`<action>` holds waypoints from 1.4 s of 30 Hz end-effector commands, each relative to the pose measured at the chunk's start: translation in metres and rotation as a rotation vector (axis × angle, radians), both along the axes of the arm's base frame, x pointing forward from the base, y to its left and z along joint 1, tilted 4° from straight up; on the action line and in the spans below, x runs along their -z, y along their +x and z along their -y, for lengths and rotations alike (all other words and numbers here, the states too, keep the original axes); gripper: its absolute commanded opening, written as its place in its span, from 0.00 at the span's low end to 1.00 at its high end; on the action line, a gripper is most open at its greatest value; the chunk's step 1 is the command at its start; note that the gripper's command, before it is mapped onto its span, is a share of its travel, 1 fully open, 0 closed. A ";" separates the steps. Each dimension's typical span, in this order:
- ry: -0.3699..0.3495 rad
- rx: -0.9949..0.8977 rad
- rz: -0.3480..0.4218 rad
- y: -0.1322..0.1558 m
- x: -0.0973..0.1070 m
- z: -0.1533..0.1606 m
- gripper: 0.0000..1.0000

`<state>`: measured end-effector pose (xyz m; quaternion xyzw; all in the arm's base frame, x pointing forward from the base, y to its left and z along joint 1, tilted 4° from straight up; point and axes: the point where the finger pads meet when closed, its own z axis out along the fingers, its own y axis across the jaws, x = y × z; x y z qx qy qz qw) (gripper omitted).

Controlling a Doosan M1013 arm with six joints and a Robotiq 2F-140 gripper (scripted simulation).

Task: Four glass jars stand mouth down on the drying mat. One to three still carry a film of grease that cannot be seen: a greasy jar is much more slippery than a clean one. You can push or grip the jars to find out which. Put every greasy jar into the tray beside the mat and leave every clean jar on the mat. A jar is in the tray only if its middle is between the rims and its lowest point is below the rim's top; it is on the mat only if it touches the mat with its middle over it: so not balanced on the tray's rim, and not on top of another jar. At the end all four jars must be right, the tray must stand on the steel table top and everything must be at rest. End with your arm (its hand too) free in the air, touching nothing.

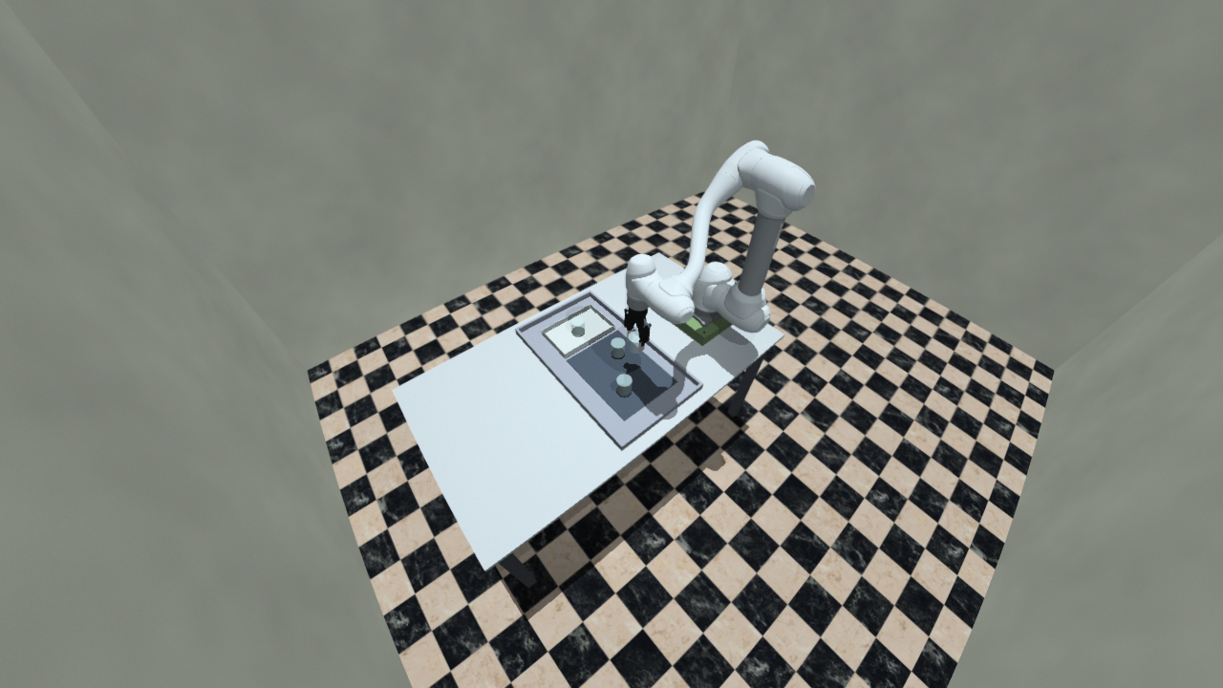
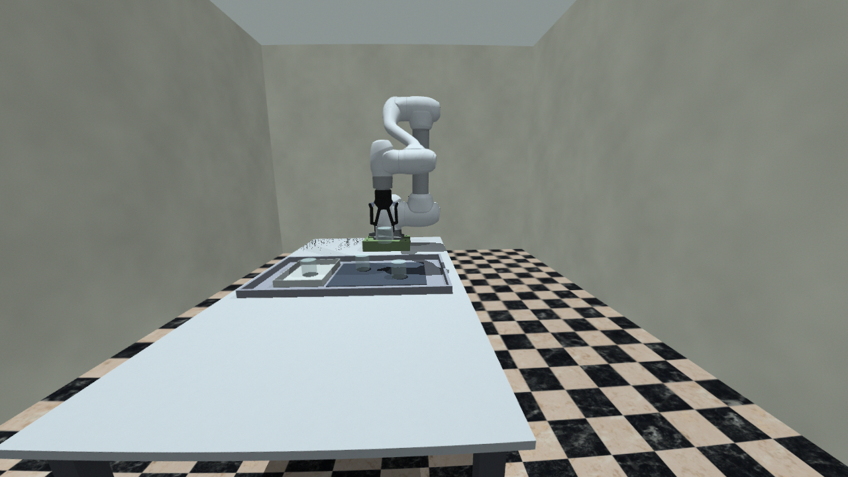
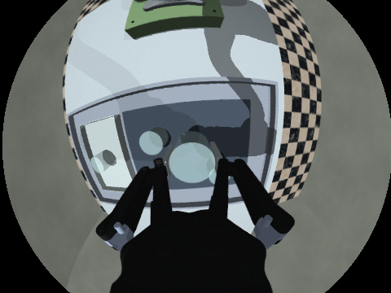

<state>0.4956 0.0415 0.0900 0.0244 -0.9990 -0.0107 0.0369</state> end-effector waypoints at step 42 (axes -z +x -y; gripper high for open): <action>0.000 0.000 0.000 0.059 0.007 0.114 0.00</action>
